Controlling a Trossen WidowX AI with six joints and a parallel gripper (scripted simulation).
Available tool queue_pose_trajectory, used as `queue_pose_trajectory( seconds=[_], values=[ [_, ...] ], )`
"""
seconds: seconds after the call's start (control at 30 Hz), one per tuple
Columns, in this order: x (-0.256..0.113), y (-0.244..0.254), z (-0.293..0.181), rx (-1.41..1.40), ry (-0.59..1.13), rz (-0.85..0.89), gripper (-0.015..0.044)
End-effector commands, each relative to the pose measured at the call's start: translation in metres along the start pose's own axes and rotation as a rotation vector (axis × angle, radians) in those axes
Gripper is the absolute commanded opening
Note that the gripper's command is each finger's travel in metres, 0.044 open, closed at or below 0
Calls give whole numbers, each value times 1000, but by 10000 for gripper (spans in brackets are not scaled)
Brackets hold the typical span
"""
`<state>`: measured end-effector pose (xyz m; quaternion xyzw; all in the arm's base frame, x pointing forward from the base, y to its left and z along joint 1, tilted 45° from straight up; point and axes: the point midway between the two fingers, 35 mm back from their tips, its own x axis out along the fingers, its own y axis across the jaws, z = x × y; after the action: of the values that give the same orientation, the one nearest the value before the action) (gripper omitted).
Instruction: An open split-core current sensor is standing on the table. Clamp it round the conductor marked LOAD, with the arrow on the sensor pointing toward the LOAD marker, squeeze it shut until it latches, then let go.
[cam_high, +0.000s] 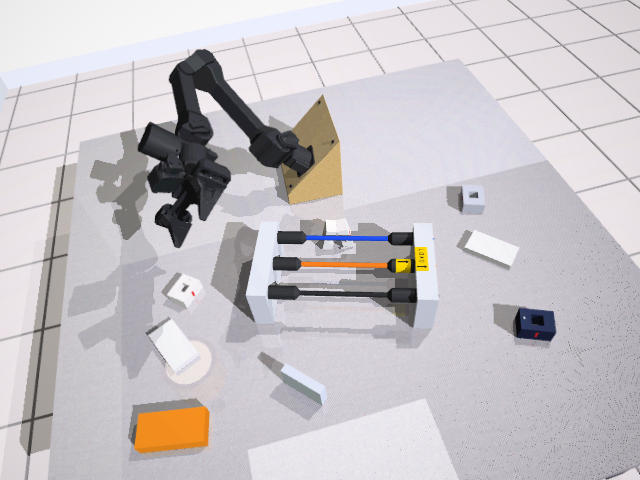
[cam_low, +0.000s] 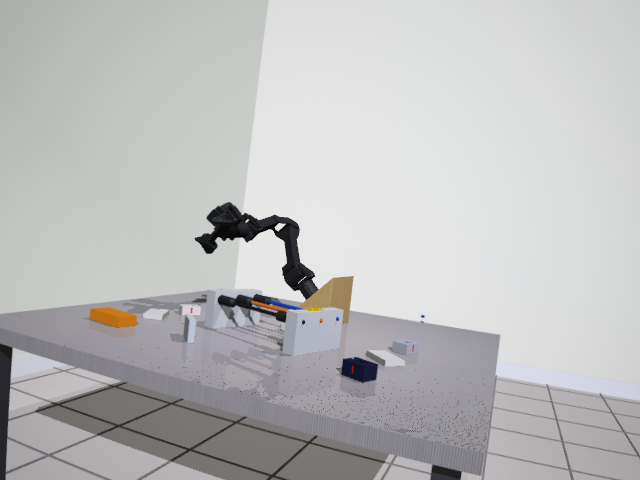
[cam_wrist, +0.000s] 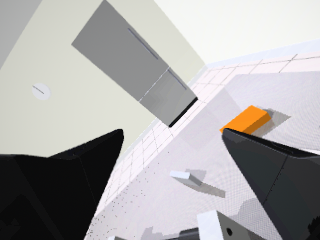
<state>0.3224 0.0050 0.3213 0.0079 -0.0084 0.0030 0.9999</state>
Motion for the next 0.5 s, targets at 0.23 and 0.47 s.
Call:
queue_pose_trajectory(
  seconds=[0.23,0.47],
  values=[
    [64,80,-117,-77,561,35,440],
    [63,144,-205,-305,894,33,440]
  ],
)
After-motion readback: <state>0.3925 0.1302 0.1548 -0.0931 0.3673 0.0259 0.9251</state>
